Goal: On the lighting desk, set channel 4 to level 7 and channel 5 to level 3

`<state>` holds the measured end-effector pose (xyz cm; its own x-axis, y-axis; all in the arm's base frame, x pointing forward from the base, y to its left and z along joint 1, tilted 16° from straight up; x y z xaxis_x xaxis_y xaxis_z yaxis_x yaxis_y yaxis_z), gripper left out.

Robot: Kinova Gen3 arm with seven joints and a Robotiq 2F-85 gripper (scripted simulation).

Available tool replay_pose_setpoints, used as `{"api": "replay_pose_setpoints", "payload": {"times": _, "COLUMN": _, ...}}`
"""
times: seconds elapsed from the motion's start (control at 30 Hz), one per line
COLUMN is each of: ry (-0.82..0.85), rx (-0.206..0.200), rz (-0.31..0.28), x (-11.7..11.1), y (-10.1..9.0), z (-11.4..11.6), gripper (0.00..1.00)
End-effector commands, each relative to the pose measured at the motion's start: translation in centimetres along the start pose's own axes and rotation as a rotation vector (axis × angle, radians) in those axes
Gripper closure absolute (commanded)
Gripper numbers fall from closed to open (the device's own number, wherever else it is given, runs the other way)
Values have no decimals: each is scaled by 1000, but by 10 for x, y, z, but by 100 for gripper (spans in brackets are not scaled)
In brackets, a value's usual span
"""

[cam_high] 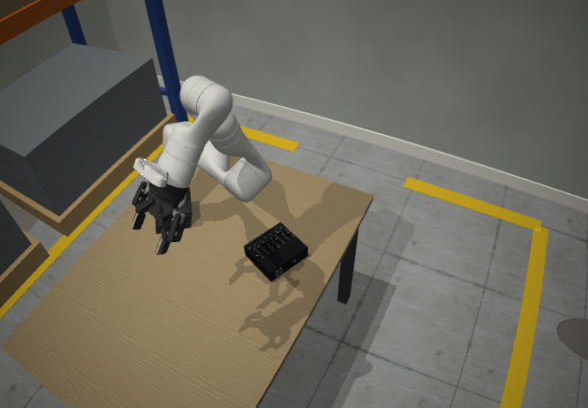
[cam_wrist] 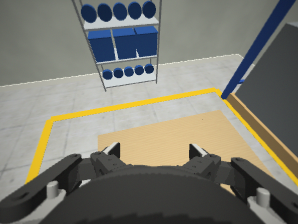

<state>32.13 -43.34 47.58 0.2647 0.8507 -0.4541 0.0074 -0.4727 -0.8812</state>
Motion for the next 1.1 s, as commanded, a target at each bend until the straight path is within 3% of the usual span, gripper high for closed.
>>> {"api": "replay_pose_setpoints", "payload": {"times": 0.0, "ry": -12, "rx": -19, "rz": -12, "x": 13, "y": -1, "z": -7, "gripper": 0}}
{"api": "replay_pose_setpoints", "payload": {"times": 0.27, "ry": -12, "rx": -19, "rz": -12, "x": 13, "y": -1, "z": -7, "gripper": 0}}
{"api": "replay_pose_setpoints", "payload": {"times": 0.3, "ry": -20, "rx": -42, "rz": -40, "x": 33, "y": 1, "z": -13, "gripper": 0}}
{"api": "replay_pose_setpoints", "payload": {"times": 0.67, "ry": -20, "rx": -42, "rz": -40, "x": 33, "y": 1, "z": -13, "gripper": 0}}
{"api": "replay_pose_setpoints", "payload": {"times": 0.7, "ry": -29, "rx": -63, "rz": -69, "x": 53, "y": 2, "z": -18, "gripper": 0}}
{"api": "replay_pose_setpoints", "payload": {"times": 1.0, "ry": -29, "rx": -63, "rz": -69, "x": 53, "y": 2, "z": -18, "gripper": 0}}
{"api": "replay_pose_setpoints", "payload": {"times": 1.03, "ry": -37, "rx": -83, "rz": -98, "x": 73, "y": 4, "z": -23, "gripper": 0}}
{"api": "replay_pose_setpoints", "payload": {"times": 1.07, "ry": -37, "rx": -83, "rz": -98, "x": 73, "y": 4, "z": -23, "gripper": 0}}
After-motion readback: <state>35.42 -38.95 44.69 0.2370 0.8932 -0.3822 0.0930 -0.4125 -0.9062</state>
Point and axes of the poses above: the point where the finger pads meet when closed, its own y axis out along the fingers, its own z axis across the jaws, x = y × z, the point moved 5 cm from there along -y, back along the fingers, and after that the axes turned 1 degree about y, right-handed, at the moved point
